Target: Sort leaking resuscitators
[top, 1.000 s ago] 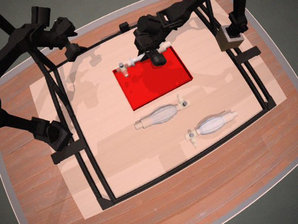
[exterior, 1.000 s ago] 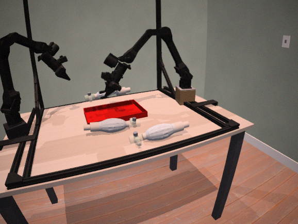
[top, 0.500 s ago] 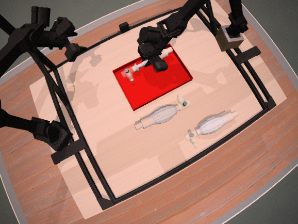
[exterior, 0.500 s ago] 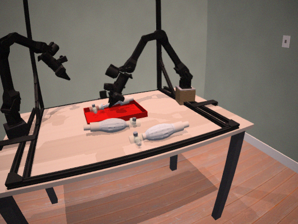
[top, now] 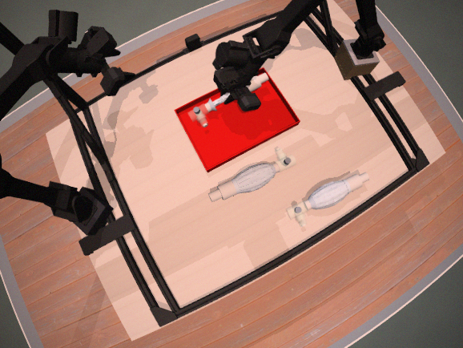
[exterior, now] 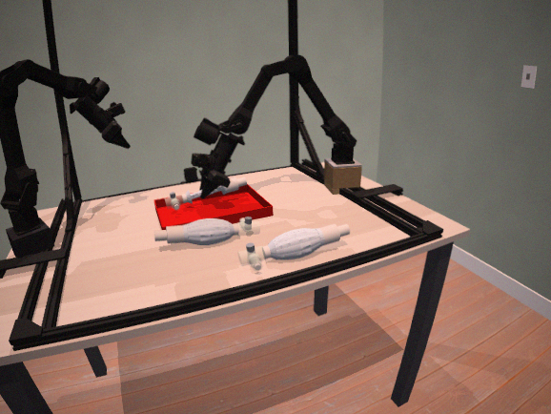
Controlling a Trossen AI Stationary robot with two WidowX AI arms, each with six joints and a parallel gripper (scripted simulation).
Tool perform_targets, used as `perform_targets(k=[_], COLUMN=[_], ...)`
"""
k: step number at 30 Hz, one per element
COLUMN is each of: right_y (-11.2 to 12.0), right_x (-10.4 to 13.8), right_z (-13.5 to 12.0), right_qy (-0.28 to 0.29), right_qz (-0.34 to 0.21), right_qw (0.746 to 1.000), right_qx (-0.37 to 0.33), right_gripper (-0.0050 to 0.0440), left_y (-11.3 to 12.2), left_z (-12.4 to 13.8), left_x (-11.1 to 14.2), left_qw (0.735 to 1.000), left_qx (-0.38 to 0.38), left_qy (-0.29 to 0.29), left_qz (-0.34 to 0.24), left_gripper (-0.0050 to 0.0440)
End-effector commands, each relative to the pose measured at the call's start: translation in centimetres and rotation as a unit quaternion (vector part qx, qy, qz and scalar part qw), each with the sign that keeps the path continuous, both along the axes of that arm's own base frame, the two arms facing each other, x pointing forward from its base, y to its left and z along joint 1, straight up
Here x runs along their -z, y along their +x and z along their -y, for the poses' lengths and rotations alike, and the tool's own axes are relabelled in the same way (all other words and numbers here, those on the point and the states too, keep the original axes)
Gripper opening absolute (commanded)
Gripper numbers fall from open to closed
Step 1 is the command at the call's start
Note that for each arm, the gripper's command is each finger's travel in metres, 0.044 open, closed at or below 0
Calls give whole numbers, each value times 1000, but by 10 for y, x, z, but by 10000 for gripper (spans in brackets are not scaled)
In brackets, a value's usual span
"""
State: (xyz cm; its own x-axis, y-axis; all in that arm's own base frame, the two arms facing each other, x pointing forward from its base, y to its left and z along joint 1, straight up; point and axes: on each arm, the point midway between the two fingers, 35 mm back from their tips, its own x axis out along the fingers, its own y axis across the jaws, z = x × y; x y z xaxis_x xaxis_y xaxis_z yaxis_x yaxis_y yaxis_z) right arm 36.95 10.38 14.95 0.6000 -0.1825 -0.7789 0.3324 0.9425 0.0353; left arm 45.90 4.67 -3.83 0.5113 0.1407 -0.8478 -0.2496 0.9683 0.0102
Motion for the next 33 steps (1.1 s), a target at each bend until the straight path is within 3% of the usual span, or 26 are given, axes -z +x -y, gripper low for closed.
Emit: perform_targets(k=[1, 33], right_y=[0, 0], right_x=[1, 1], right_z=[0, -1], right_qy=[0, 0], right_qz=[-2, -2], right_qw=[1000, 1000], right_qx=[-1, -1], right_gripper=[440, 440], left_y=[5, 5], left_z=[0, 0], left_x=[-5, -6], left_qw=[1000, 1000], left_qx=[0, 1], left_qy=[0, -1], left_qz=[0, -6], left_gripper=[0, 0])
